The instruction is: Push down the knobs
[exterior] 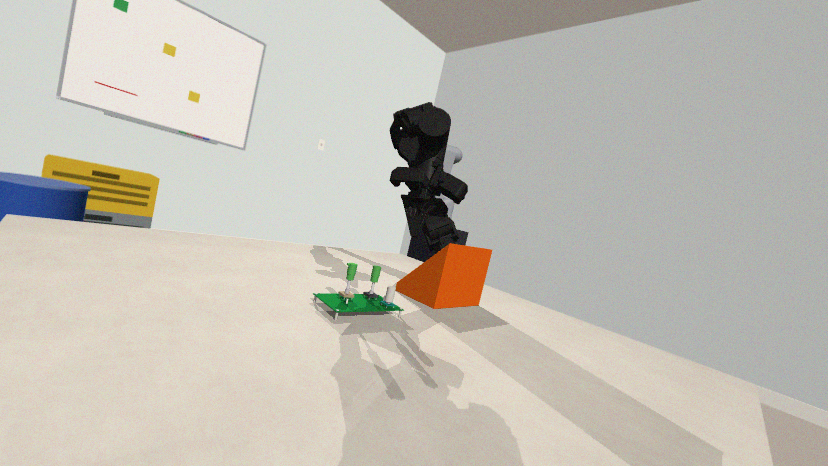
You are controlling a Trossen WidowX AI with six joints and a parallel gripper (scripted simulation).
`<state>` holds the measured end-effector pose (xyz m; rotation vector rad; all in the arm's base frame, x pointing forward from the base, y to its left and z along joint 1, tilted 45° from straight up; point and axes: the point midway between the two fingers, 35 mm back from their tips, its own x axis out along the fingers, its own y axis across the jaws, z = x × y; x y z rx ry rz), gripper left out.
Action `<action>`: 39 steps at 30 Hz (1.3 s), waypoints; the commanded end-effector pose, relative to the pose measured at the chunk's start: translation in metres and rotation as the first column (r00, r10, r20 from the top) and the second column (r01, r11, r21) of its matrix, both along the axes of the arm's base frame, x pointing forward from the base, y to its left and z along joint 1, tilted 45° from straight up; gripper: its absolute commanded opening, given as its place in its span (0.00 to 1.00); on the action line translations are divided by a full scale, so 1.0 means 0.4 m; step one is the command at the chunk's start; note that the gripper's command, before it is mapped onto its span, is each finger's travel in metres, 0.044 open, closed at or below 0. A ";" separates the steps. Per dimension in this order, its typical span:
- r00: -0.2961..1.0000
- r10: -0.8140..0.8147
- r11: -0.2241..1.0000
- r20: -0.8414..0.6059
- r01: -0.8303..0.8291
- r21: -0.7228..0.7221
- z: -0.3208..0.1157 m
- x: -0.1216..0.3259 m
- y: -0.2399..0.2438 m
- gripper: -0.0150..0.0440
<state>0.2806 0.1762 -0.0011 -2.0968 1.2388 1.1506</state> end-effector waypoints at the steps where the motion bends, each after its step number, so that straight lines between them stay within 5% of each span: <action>1: 0.994 -0.109 0.992 0.017 0.110 -0.054 0.029 0.001 -0.081 0.25; 10: 0.945 -0.321 0.929 0.068 0.328 -0.170 0.091 -0.011 -0.241 0.25; 39: 0.943 -0.324 0.927 0.070 0.332 -0.173 0.020 -0.003 -0.316 0.25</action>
